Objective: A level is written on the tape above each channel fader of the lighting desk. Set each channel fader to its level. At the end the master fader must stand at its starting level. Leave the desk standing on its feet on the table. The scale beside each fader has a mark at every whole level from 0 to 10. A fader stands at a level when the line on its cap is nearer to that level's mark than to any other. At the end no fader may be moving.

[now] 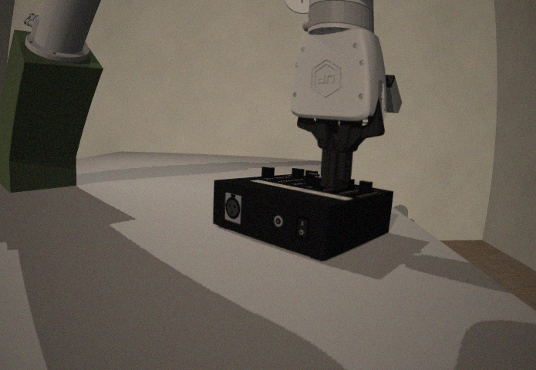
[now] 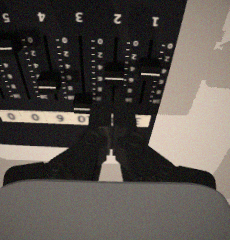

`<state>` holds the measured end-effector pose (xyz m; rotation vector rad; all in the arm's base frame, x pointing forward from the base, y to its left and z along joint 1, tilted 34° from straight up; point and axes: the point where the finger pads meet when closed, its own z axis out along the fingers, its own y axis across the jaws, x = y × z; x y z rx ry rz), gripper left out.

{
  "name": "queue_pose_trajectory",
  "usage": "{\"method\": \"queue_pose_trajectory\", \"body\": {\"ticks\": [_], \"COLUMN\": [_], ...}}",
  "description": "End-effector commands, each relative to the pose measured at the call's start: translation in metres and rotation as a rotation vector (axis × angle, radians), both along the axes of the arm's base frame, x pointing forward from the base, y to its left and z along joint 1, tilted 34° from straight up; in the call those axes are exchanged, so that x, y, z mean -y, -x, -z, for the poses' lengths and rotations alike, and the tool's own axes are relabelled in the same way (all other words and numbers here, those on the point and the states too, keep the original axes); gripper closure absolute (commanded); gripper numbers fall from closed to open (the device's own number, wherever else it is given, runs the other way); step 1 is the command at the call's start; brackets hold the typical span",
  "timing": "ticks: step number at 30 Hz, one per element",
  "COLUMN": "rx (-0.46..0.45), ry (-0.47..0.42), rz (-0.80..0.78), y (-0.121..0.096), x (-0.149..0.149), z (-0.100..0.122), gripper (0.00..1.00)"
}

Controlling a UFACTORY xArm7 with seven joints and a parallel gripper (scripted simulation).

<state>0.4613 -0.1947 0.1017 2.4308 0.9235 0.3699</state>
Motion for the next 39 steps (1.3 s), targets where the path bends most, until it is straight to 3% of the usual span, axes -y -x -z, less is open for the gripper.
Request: {"method": "queue_pose_trajectory", "body": {"ticks": [1,17,33,34,39], "rx": [0.003,0.002,0.003,0.003,0.002], "ry": [0.001,0.001,0.001,0.001,0.001], "rz": [-0.001,-0.001,-0.001,-0.001,-0.001], "y": [0.000,0.015,0.016,0.016,0.017], "x": [-0.001,-0.014,-0.014,-0.014,-0.016], "z": [-0.004,-0.032,-0.034,-0.034,-0.037], "gripper": [1.00,1.00,1.00,0.00,0.00]}}
